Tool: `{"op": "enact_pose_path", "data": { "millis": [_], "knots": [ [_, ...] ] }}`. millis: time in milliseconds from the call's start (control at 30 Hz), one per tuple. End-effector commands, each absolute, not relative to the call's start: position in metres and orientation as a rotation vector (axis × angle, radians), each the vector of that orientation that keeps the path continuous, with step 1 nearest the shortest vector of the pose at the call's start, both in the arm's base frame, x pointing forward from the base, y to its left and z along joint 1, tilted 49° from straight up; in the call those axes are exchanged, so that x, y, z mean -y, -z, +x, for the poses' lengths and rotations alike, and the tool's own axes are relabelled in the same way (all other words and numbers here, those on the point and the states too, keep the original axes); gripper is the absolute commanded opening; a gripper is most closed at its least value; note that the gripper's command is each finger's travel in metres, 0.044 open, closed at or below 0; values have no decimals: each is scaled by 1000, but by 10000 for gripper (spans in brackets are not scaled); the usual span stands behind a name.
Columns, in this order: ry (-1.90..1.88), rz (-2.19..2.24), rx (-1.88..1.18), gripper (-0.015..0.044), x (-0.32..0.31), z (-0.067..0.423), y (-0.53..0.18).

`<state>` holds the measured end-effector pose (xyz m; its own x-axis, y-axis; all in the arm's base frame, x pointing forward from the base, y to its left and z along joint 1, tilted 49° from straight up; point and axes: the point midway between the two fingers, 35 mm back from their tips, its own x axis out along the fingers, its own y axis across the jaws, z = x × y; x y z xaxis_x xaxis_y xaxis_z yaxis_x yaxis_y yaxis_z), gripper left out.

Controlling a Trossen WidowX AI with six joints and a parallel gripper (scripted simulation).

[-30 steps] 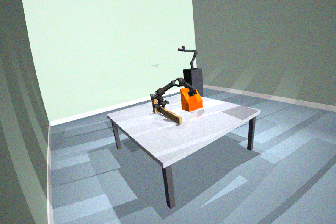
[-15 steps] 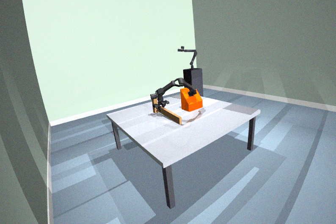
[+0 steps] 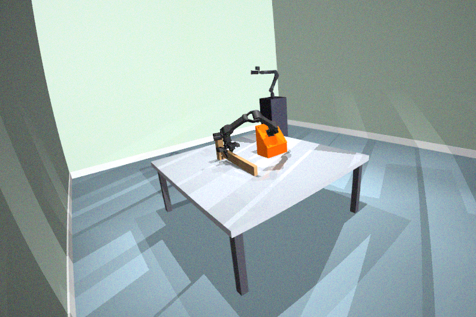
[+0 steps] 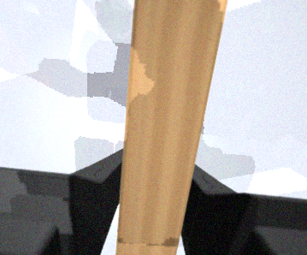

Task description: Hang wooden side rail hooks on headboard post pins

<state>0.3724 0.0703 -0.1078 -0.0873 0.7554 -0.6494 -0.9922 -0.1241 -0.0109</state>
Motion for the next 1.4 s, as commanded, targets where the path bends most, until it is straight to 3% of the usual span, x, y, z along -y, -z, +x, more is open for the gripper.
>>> {"op": "enact_pose_path", "data": {
  "millis": [0, 1367],
  "knots": [
    [-1596, -612, -518, 0, -63, 377, 107],
    [-1596, -612, -518, 0, -60, 378, 110]
  ]
}}
